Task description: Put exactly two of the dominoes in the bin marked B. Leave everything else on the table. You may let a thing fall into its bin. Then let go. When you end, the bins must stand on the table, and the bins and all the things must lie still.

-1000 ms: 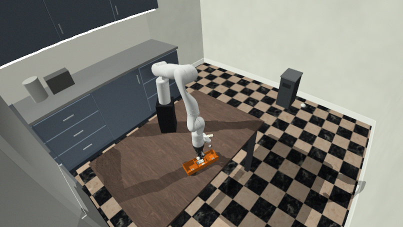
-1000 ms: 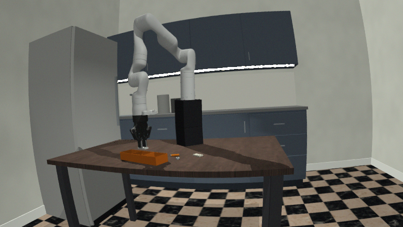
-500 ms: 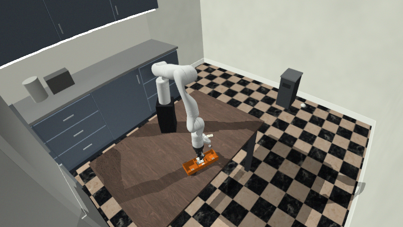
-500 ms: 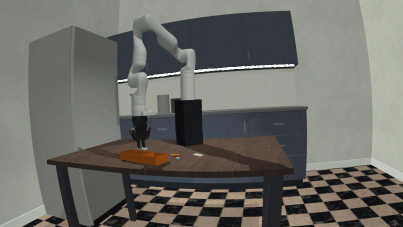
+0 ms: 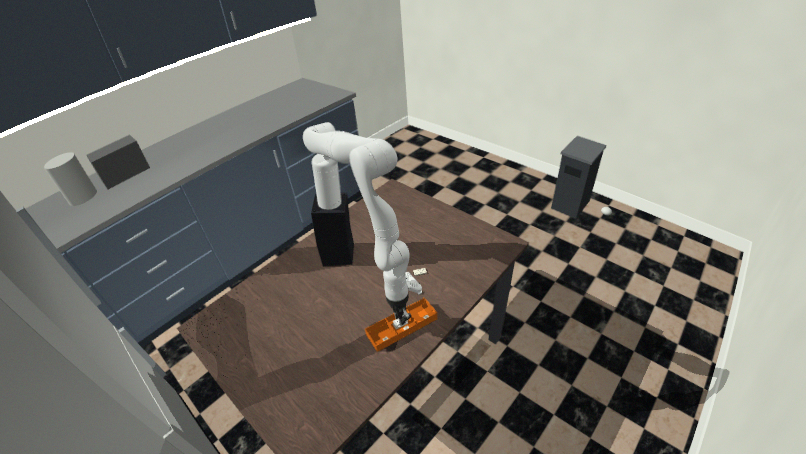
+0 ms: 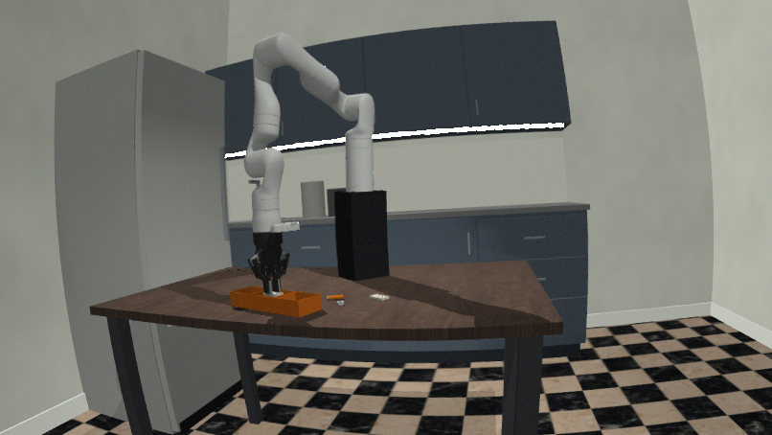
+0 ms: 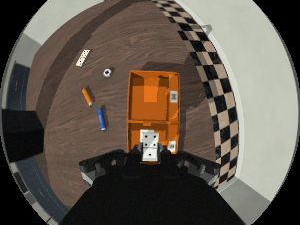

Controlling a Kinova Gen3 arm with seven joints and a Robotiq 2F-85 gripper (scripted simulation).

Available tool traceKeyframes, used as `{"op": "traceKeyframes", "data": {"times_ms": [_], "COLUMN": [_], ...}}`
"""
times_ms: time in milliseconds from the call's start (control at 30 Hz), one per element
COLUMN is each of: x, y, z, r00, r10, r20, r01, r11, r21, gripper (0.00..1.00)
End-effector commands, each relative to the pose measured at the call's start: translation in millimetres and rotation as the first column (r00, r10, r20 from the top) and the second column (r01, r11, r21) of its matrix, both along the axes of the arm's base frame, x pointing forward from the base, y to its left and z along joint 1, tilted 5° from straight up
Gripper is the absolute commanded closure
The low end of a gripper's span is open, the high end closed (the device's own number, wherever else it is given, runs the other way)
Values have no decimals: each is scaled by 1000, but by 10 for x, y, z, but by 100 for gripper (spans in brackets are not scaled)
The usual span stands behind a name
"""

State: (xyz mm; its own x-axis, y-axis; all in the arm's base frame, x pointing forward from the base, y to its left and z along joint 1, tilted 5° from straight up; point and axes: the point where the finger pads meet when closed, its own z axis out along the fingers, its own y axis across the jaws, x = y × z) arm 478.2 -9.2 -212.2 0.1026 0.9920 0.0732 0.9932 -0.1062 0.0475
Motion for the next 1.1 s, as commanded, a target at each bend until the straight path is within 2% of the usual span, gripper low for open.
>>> {"op": "traceKeyframes", "data": {"times_ms": [0, 533, 567, 1067], "x": [-23, -28, -28, -28], "y": [8, 17, 17, 17], "z": [-83, -97, -97, -96], "r00": [1000, 1000, 1000, 1000], "r10": [1, 1, 1, 1], "r20": [-6, -6, -6, -6], "r01": [-1, -1, -1, -1], "r11": [1000, 1000, 1000, 1000], "r21": [0, 0, 0, 0], "gripper": [79, 79, 68, 68]}}
